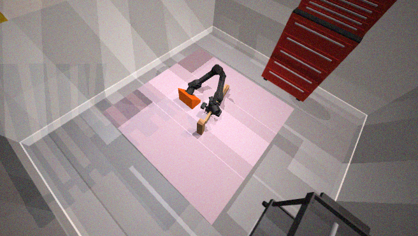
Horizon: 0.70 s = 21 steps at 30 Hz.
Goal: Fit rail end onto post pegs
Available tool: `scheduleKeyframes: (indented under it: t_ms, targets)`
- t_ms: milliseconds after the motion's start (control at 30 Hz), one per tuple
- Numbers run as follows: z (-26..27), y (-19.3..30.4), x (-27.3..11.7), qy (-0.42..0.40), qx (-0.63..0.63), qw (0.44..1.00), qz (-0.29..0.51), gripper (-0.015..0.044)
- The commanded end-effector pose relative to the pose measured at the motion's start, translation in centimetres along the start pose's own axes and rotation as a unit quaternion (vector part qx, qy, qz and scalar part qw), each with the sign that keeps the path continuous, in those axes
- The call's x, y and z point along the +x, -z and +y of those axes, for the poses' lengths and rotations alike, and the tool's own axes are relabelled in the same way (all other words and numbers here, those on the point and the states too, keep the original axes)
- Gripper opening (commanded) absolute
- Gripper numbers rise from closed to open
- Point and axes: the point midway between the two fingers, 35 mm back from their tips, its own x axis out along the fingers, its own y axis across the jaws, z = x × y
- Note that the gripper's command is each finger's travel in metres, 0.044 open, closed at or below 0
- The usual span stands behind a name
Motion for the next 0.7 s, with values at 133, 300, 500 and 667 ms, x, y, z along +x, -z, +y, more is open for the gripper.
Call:
scheduleKeyframes:
  t_ms: [133,300,500,667]
  targets:
    - [-0.3,0.1,-0.7,0.005,-0.002,1.0,0.001,0.0]
    - [-0.4,0.1,-1.0,0.005,-0.002,1.0,0.001,0.0]
    - [-0.4,0.1,-1.3,0.005,-0.002,1.0,0.001,0.0]
    - [-0.4,0.1,-1.5,0.005,-0.002,1.0,0.001,0.0]
